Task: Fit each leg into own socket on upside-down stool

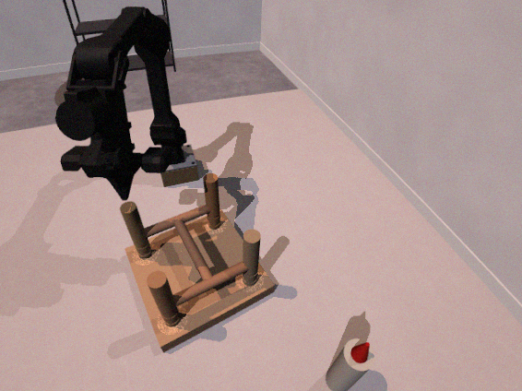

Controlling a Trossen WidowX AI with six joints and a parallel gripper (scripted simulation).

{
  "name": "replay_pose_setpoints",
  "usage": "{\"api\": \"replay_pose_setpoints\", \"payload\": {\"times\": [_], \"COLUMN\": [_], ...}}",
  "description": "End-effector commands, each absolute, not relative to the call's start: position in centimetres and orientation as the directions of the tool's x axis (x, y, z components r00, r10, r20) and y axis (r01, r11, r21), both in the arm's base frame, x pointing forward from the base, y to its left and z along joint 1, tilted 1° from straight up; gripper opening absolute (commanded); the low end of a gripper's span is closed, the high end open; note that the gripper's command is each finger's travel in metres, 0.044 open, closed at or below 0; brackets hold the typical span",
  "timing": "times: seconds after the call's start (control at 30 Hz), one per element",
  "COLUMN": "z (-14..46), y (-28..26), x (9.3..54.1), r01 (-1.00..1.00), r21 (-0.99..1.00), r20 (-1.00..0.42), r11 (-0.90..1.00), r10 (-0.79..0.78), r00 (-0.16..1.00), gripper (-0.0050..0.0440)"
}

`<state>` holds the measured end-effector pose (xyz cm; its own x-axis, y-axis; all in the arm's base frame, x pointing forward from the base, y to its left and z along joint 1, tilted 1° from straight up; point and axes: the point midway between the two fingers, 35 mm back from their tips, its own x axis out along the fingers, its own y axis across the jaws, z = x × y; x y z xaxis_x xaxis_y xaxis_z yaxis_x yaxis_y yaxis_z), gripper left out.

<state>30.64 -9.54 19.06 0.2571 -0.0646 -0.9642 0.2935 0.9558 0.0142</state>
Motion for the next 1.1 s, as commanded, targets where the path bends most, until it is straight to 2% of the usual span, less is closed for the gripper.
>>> {"api": "replay_pose_setpoints", "payload": {"times": [0.0, 1.07], "z": [18.3, 15.5], "y": [-9.5, -9.6], "x": [30.5, 30.6], "r01": [0.293, 0.293], "r21": [0.012, 0.012], "r20": [-0.964, -0.964], "r11": [0.956, 0.956], "r10": [-0.067, -0.067], "r00": [0.256, 0.256], "gripper": [0.0000, 0.0000]}}
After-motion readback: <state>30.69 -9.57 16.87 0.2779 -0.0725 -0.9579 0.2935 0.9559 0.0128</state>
